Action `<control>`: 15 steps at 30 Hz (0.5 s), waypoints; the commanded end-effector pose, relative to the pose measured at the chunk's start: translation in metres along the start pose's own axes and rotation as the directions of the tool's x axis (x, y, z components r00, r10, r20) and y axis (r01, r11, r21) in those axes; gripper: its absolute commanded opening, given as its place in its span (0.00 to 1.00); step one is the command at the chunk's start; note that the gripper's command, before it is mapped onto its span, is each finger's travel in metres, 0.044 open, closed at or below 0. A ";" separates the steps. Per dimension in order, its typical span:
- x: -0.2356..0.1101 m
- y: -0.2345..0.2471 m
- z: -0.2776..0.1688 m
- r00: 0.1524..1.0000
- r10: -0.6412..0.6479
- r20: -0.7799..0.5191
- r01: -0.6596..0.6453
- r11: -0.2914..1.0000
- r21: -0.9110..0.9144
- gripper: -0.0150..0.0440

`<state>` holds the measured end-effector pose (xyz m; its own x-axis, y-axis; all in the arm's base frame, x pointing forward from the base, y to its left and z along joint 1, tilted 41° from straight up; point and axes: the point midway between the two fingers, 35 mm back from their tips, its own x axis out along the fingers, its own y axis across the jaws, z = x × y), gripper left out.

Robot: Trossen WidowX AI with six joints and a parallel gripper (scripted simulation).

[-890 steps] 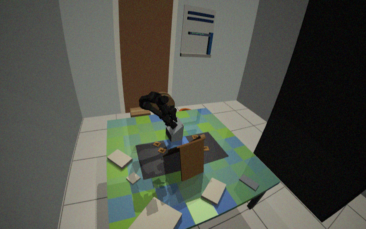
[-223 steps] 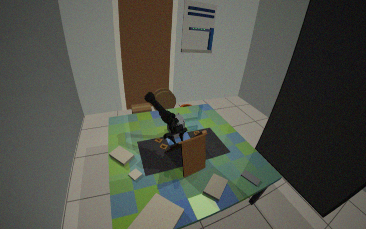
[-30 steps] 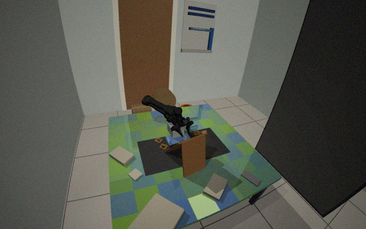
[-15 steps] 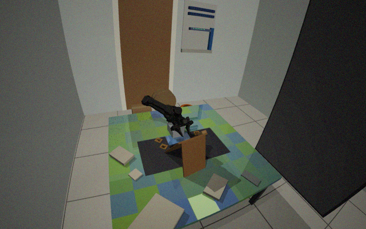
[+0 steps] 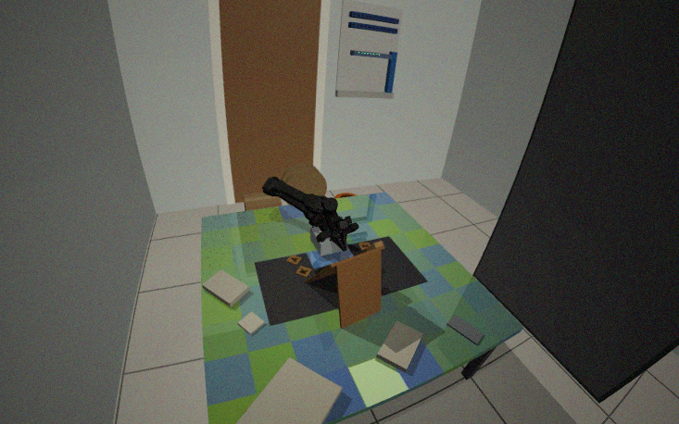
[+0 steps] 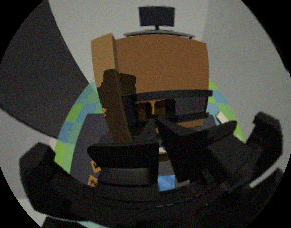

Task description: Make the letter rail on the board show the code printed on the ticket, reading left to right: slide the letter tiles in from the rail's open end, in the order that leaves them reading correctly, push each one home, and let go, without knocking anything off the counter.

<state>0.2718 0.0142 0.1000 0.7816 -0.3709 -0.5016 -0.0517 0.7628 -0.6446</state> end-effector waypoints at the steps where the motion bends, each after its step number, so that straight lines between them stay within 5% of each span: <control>1: 0.000 0.000 0.000 1.000 0.000 0.000 0.000 1.000 0.000 0.25; 8: 0.002 -0.001 0.001 1.000 0.004 -0.025 -0.004 1.000 0.000 0.25; 15: 0.014 -0.012 0.013 0.954 0.028 -0.297 -0.027 1.000 0.010 0.25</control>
<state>0.2821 0.0093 0.1010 0.6516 -0.4454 -0.6140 -0.0733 0.7687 -0.6354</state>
